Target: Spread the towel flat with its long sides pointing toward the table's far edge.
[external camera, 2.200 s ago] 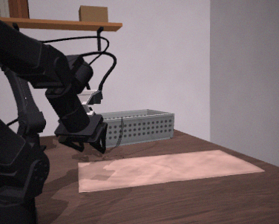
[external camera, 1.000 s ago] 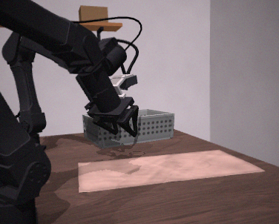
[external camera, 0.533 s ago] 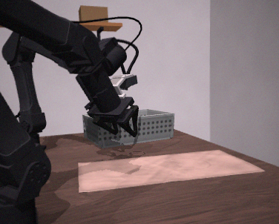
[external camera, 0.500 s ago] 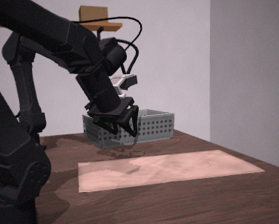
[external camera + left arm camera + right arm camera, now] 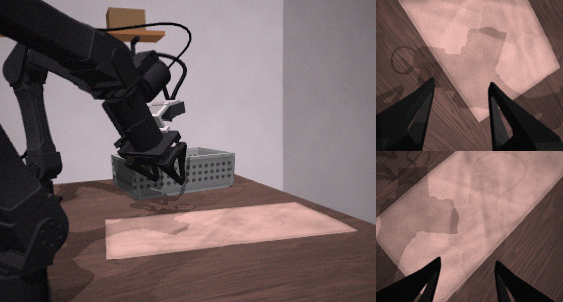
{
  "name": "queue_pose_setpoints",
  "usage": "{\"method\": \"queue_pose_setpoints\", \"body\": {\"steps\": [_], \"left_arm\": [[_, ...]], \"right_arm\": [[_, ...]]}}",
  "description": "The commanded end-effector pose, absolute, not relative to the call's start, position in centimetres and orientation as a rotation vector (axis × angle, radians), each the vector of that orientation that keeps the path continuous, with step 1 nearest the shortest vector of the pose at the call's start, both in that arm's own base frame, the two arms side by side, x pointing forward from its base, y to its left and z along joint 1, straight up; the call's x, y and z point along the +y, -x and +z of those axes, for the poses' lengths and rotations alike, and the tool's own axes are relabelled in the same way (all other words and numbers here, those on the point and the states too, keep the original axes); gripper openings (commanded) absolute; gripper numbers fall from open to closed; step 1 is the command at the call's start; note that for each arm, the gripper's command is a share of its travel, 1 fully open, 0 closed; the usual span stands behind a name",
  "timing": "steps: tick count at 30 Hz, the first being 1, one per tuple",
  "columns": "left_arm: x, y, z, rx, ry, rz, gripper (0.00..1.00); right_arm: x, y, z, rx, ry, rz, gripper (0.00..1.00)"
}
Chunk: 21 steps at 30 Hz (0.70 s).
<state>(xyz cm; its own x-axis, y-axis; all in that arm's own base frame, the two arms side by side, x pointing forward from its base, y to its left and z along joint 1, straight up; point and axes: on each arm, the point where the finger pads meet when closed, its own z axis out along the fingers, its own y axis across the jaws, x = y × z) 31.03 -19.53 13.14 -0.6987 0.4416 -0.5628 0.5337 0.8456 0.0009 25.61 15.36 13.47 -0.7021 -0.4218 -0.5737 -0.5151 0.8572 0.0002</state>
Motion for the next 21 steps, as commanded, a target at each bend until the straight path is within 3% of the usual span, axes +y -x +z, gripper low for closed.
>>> {"method": "queue_pose_setpoints", "body": {"steps": [1, 10, 21], "left_arm": [[-20.2, -31.8, 15.6, 2.391, -0.69, -0.244, 0.64], [-19.7, -31.2, 18.6, 2.42, -0.701, -0.23, 0.64], [-10.1, -27.9, 17.2, 2.531, -0.225, -0.061, 0.64]], "right_arm": [[15.5, -25.8, 13.9, 2.441, 0.676, 0.217, 0.64], [15.5, -25.8, 13.8, 2.441, 0.677, 0.218, 0.64], [5.9, -23.9, 14.7, 2.523, 0.195, 0.058, 0.64]]}}
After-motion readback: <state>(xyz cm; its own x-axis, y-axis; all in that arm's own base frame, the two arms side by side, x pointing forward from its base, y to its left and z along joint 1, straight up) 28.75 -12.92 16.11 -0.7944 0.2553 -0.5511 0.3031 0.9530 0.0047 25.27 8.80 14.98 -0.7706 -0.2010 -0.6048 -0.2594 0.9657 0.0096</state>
